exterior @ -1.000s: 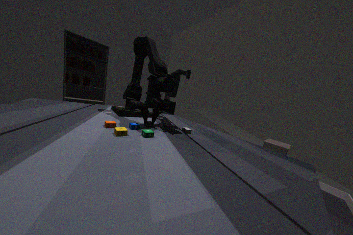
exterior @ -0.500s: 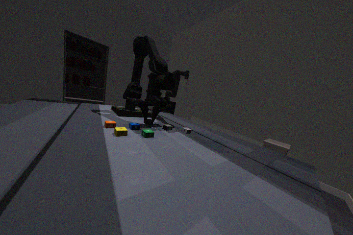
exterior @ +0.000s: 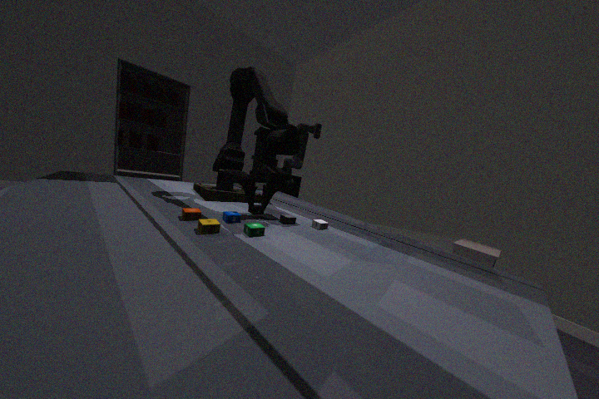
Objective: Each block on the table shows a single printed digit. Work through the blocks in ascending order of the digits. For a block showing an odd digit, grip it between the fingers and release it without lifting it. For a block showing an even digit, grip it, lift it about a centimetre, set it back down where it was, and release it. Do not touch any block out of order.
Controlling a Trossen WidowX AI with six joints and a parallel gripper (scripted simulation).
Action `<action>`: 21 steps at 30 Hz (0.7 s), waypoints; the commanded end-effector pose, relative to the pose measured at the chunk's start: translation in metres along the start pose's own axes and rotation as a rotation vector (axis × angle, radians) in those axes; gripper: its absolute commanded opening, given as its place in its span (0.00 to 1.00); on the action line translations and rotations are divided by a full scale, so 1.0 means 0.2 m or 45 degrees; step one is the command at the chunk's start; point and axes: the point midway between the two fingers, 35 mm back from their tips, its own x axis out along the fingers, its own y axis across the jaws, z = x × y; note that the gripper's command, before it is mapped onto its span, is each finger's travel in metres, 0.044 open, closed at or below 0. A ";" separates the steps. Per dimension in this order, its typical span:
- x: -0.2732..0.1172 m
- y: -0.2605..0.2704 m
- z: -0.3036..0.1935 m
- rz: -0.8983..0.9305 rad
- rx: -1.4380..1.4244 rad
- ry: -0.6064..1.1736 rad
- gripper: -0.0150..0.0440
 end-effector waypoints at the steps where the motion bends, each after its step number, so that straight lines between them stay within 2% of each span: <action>1: 0.03 0.00 0.00 -0.005 0.002 0.003 0.46; 15: 0.06 0.00 0.00 -0.005 0.002 0.003 0.46; 21: 0.06 0.00 0.00 -0.005 0.002 0.003 0.72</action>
